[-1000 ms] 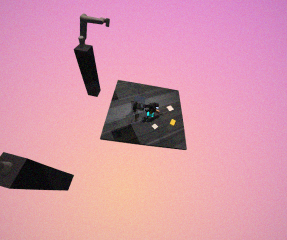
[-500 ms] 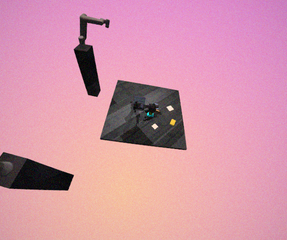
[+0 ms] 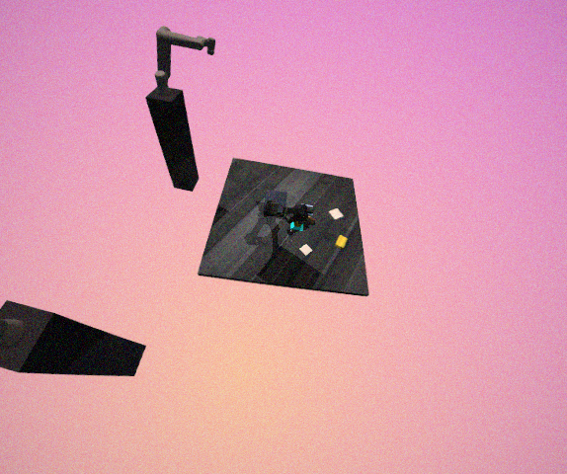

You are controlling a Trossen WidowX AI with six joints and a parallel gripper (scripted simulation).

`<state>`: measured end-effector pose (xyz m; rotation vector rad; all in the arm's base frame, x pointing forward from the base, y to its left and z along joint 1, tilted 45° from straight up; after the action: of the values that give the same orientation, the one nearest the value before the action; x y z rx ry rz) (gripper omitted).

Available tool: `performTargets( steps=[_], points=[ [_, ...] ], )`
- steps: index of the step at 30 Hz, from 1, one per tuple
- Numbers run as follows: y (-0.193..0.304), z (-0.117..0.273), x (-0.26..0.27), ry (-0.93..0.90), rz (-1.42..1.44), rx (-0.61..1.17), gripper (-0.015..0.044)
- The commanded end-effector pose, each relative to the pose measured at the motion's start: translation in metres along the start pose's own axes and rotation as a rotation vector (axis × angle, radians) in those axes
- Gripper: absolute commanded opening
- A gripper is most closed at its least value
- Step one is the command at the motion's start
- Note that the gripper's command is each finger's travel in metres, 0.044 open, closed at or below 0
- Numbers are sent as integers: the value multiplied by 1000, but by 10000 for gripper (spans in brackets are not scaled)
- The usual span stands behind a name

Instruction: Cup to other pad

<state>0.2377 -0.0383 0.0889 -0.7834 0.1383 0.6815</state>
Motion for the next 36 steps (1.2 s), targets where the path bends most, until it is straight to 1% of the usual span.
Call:
performTargets(
  steps=[1,5,6,15,36],
  points=[
    [0,0,0,0,-1,0,26],
    [0,0,0,0,-1,0,131],
    [0,0,0,0,-1,0,147],
    [0,2,0,0,-1,1,147],
    [0,28,3,1,3,4,147]
  ],
)
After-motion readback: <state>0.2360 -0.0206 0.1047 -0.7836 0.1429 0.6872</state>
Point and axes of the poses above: the point midway between the two fingers, 35 mm back from their tips, its own z axis back along the fingers, its own x axis across the jaws, y = z × x, the point moved 3 cm from there along z, back along the fingers, and after that the axes turned 5 degrees about z, right-handed, at the moved point
